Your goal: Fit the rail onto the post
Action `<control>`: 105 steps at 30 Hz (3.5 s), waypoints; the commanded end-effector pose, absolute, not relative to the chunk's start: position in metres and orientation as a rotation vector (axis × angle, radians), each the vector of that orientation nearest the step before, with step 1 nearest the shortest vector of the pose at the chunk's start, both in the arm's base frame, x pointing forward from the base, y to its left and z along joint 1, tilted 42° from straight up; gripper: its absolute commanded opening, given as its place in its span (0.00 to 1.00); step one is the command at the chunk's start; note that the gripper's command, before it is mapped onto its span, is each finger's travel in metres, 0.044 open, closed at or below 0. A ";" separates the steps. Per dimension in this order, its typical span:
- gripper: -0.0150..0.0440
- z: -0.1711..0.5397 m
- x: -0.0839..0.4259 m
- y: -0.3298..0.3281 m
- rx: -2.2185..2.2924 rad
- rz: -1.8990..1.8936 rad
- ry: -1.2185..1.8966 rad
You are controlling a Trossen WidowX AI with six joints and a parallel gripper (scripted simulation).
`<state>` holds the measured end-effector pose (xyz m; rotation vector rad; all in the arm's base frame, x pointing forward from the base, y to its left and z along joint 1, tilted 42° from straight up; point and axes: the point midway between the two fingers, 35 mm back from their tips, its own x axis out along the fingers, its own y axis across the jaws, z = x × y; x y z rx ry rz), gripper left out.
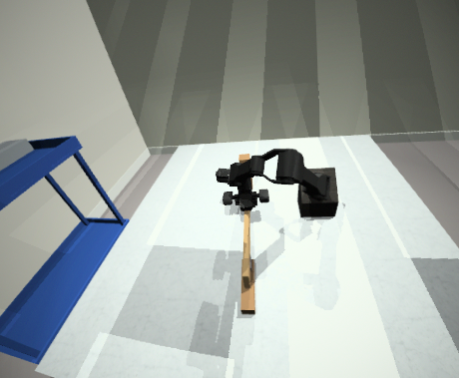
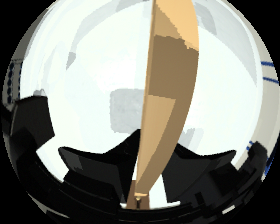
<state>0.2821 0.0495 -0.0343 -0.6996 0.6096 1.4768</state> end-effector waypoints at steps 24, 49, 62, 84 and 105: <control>0.25 -0.027 0.284 0.043 -0.696 1.476 0.609; 0.25 -0.017 0.285 0.034 -0.696 1.475 0.609; 0.25 -0.013 0.285 0.030 -0.697 1.475 0.610; 0.25 -0.015 0.284 0.031 -0.696 1.475 0.610; 0.25 -0.015 0.283 0.031 -0.696 1.475 0.610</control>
